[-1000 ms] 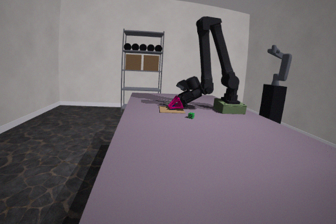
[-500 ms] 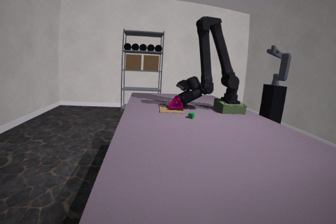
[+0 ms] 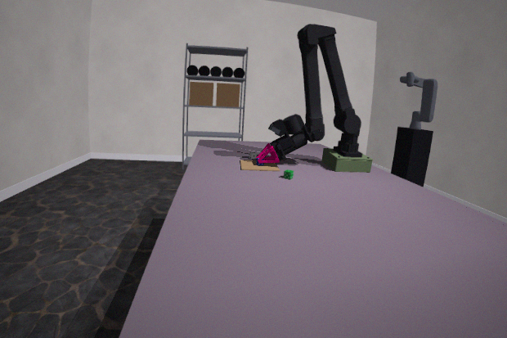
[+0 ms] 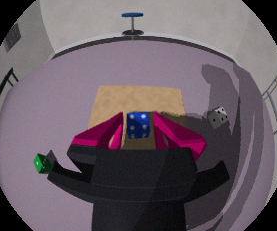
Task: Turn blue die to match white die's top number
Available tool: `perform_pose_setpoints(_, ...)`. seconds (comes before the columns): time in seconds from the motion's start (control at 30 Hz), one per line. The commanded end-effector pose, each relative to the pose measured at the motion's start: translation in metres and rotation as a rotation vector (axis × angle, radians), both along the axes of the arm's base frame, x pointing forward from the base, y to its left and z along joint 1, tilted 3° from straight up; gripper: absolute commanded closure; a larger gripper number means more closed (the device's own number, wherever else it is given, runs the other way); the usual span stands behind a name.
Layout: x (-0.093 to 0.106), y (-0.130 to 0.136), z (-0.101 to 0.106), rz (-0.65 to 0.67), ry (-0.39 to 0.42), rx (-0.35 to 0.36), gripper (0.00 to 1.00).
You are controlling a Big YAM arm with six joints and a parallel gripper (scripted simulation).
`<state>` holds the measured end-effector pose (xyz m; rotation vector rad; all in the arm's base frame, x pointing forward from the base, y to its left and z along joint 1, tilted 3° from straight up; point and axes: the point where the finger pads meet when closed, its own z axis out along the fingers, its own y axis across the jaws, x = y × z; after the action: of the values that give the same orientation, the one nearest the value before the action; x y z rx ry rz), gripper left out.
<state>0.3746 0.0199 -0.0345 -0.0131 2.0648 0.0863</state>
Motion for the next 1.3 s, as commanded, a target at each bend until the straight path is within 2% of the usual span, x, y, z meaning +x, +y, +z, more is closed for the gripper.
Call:
perform_pose_setpoints(0.0,-0.004,0.006,0.02,0.015,-0.053,0.007,0.61)
perform_pose_setpoints(0.43,-0.031,-0.002,0.029,0.002,-0.035,-0.002,0.61)
perform_pose_setpoints(0.5,-0.027,-0.002,0.029,0.002,-0.039,-0.002,0.61)
perform_pose_setpoints(0.83,-0.033,-0.005,0.03,-0.002,-0.02,-0.004,0.61)
perform_pose_setpoints(1.17,-0.029,-0.006,0.056,0.0,-0.027,-0.006,0.61)
perform_pose_setpoints(1.23,-0.029,-0.006,0.056,0.0,-0.027,-0.006,0.61)
perform_pose_setpoints(1.27,-0.024,-0.006,0.062,-0.001,-0.038,-0.007,0.61)
